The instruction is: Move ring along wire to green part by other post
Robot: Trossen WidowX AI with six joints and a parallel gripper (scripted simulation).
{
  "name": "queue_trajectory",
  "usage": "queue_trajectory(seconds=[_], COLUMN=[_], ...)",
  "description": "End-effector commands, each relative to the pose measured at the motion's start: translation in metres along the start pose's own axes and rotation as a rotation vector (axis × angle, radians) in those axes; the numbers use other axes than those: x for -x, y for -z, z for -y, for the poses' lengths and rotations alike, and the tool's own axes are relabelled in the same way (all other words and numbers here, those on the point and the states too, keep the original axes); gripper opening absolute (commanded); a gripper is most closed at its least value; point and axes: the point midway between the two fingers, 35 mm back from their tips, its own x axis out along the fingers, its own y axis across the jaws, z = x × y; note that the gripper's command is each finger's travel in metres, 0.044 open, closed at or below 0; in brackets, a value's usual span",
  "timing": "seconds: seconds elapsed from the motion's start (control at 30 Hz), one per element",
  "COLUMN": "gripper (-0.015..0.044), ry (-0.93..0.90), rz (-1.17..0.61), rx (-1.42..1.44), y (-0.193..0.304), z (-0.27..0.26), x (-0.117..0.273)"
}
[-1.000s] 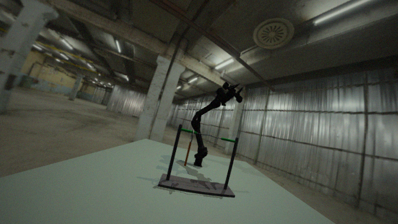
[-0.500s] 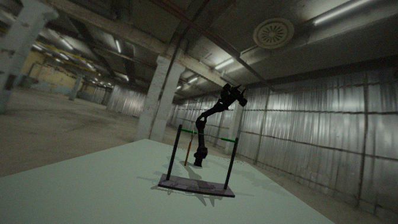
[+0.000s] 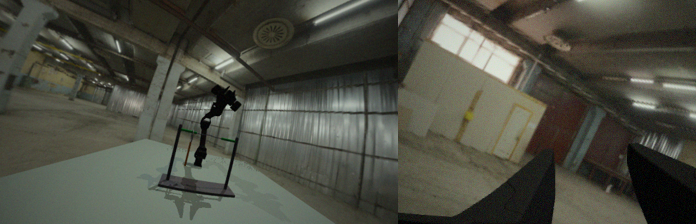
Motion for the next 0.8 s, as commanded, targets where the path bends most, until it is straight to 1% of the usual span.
queue_trajectory(seconds=[0.0, 0.2, 0.37, 0.57, 0.77], gripper=[0.0160, 0.0160, 0.0160, 0.0160, 0.0160], ry=[0.034, 0.086, 0.131, 0.191, 0.253], rz=[-0.048, -0.121, -0.184, -0.261, -0.343], rx=[0.015, 0.033, 0.041, 0.043, 0.031], y=[0.040, 0.096, 0.141, 0.193, 0.243], z=[0.016, 0.044, 0.071, 0.106, 0.139], x=[-0.005, -0.002, 0.009, 0.033, 0.067])
